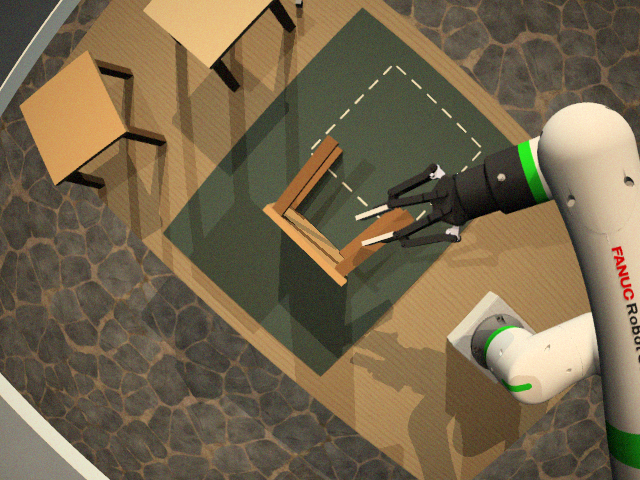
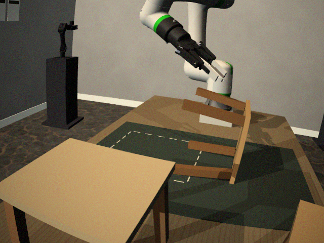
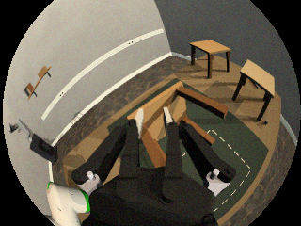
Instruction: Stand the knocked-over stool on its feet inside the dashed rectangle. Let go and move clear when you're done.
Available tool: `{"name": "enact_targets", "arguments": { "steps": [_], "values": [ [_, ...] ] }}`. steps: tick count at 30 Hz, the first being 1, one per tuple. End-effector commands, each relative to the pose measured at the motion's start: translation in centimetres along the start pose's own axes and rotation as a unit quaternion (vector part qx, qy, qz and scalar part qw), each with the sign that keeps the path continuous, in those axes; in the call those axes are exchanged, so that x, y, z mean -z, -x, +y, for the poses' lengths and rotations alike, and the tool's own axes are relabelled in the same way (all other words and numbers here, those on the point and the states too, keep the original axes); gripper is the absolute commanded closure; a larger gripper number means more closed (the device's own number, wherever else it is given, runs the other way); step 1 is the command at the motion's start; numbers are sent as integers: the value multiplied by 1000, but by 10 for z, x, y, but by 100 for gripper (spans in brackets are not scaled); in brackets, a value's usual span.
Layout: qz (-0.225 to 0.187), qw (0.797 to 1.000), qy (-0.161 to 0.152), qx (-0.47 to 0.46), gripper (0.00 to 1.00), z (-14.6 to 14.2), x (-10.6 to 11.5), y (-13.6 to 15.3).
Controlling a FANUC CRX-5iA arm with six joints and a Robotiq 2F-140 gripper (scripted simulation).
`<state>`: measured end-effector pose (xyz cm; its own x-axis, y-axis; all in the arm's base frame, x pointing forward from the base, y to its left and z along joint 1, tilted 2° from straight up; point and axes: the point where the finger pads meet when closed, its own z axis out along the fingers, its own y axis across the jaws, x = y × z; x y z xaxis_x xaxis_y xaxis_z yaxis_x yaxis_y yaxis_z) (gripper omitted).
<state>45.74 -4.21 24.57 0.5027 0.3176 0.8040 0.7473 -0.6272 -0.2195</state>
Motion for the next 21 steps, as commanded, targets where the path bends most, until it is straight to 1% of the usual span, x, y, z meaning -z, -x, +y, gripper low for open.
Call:
{"name": "enact_targets", "arguments": {
  "steps": [1,4,6,7,14,17,21],
  "values": [
    [-87,990,75,-79,67,-2,-46,-21],
    [-106,984,97,-105,67,-4,-65,-31],
    [-106,984,97,-105,67,-4,-65,-31],
    [-125,977,116,-128,67,-4,-72,-35],
    [-159,958,156,-180,67,-9,-114,-57],
    [-176,948,170,-202,67,-10,-125,-62],
    [-199,934,190,-230,67,-11,-131,-65]
  ]
}}
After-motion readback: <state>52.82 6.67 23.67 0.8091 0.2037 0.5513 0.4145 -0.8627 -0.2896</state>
